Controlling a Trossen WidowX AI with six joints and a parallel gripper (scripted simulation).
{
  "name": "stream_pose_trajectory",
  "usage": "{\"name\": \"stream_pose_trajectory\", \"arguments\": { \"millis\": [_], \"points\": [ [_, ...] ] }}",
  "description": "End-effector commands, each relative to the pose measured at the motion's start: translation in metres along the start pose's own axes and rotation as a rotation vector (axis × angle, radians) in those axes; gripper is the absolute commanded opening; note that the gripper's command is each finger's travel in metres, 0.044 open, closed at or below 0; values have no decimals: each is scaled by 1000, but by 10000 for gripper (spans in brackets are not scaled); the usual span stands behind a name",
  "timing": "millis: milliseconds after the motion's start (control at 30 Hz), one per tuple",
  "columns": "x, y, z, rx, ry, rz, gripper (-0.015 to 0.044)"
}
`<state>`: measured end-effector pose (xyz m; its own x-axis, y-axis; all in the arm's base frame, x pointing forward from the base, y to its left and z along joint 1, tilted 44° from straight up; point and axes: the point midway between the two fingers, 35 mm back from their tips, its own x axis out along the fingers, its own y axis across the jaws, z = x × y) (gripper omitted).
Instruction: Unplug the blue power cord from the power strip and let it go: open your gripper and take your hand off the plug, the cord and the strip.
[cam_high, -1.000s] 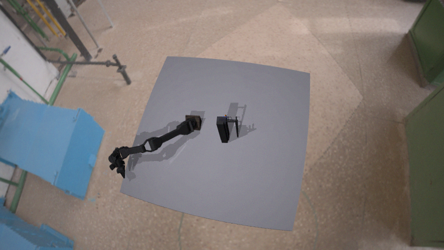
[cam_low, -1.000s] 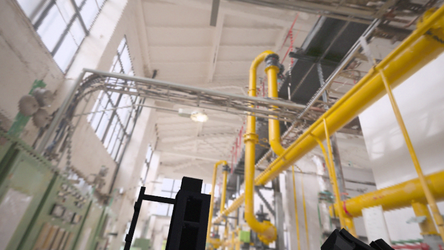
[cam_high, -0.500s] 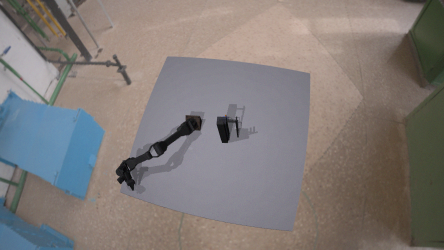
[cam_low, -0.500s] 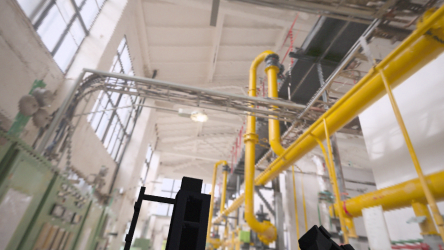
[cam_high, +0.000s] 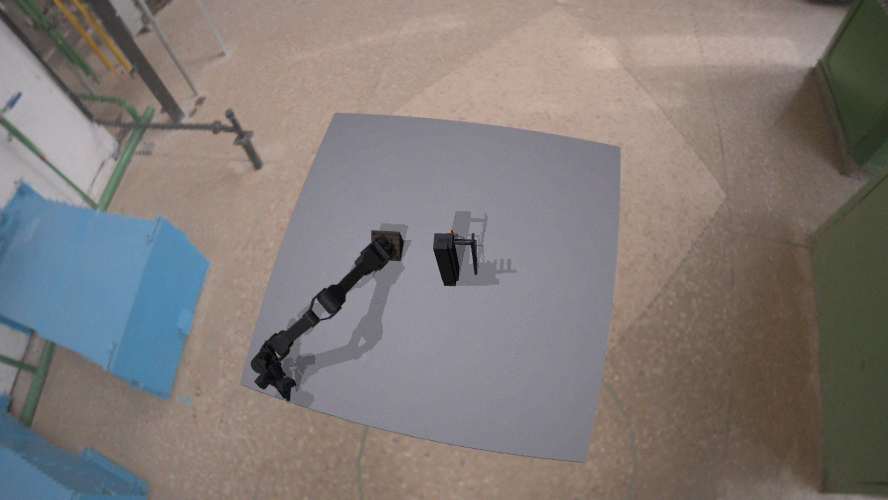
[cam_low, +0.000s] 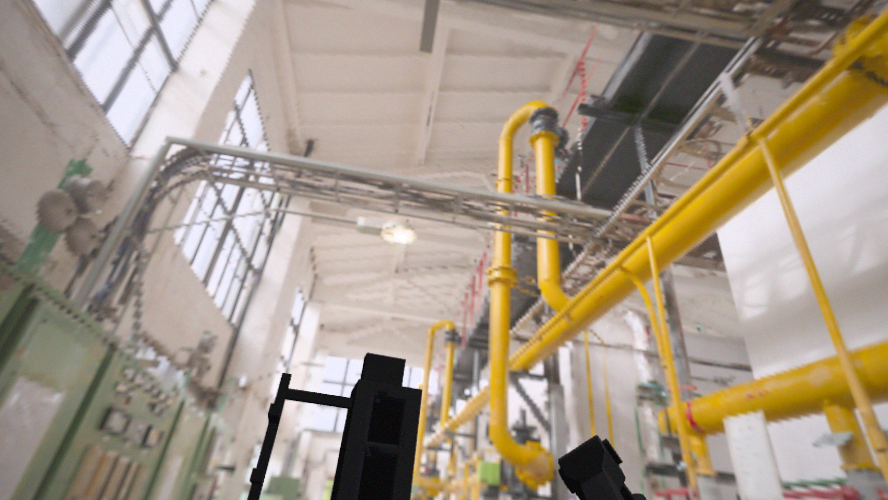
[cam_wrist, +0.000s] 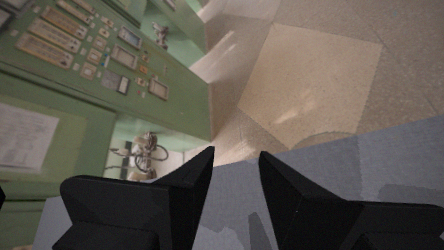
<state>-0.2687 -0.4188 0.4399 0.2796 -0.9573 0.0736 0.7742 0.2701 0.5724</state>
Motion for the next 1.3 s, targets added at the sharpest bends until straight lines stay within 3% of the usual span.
{"name": "stream_pose_trajectory", "arguments": {
  "millis": [0,567,1267],
  "points": [
    [16,23,-12,-43,1,6,160],
    [93,165,-76,-43,70,191,160],
    [133,328,-191,-66,226,426,160]
  ]
}}
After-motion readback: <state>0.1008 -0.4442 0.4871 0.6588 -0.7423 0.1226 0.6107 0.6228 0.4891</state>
